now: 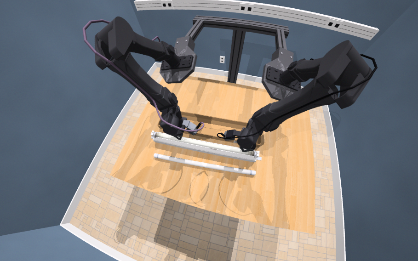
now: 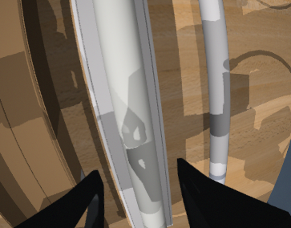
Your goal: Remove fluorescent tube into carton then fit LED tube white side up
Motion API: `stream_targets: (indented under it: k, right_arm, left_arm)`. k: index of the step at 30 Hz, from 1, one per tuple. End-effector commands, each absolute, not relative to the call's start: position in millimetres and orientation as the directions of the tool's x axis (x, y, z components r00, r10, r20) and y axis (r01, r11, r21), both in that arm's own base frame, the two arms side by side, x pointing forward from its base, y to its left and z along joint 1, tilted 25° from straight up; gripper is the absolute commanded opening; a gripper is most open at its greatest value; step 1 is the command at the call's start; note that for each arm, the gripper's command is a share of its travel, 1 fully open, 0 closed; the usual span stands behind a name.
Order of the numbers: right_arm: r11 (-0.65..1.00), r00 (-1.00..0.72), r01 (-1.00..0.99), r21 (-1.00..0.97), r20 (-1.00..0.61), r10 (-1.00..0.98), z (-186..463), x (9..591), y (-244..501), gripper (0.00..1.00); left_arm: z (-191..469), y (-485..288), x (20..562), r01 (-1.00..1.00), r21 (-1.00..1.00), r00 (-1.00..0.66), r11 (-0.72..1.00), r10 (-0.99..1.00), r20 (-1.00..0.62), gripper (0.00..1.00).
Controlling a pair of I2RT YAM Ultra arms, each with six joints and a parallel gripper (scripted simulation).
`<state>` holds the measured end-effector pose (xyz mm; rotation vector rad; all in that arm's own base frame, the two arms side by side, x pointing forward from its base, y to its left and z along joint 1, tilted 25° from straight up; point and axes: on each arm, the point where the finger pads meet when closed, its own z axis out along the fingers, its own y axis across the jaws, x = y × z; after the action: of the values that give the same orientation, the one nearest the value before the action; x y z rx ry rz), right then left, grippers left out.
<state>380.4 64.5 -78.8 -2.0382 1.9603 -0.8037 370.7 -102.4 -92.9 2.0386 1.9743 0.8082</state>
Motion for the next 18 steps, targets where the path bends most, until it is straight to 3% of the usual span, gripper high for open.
stream_targets:
  k: [1,18]
  right_arm:
    - [-0.091,-0.036,-0.851,-0.517,0.231,-0.972,-81,393,65,0.49]
    - [-0.105,-0.019,-0.851,-0.514,0.230,-0.973,-114,411,61,0.49]
  left_arm:
    - [-96,-105,374,0.863,0.498,-0.043,-0.079,0.972,0.229,0.49]
    - [-127,-99,400,0.854,0.512,-0.031,-0.092,0.974,0.226,0.49]
